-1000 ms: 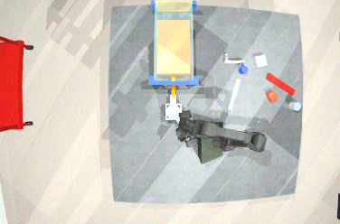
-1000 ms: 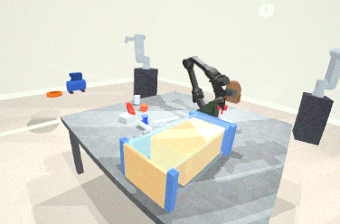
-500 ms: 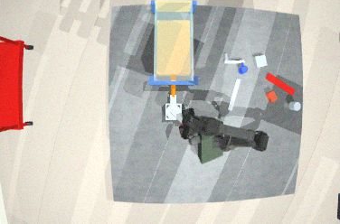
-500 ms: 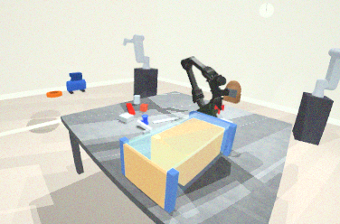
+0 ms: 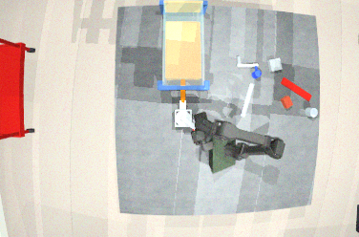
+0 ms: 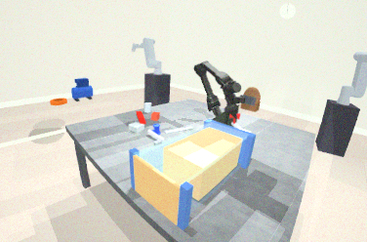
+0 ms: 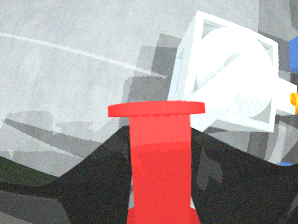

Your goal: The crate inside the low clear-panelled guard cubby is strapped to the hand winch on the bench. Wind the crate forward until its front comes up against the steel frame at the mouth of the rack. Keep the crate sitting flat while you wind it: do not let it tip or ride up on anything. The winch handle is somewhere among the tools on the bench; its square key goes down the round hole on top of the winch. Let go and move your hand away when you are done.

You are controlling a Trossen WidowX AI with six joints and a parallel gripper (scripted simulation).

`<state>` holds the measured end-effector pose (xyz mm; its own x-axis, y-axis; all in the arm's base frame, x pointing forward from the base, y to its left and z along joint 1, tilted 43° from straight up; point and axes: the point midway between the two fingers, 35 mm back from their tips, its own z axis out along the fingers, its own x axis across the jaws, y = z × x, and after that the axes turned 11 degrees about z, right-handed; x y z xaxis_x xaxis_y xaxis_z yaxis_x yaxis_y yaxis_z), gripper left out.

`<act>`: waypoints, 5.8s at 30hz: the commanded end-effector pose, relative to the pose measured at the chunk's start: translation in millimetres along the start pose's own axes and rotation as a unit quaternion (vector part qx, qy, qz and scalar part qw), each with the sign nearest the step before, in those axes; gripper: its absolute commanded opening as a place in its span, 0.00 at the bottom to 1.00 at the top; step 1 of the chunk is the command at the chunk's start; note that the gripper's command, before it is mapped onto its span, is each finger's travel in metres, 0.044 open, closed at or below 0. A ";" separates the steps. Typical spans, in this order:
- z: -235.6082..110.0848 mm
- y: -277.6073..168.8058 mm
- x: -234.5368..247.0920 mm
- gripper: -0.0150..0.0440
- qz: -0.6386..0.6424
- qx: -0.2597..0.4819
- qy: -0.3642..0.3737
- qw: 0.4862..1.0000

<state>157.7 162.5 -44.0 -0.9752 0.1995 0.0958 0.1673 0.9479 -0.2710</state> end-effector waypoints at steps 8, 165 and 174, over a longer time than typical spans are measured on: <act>-5.8 -14.4 -23.2 0.25 0.010 0.012 -0.015 1.000; 16.2 68.7 -168.4 0.25 0.011 0.009 -0.020 1.000; 21.1 79.4 -168.1 0.25 0.011 0.009 -0.020 1.000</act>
<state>330.6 187.7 -91.1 -0.9756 0.2127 0.0539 0.1865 0.9331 -0.3074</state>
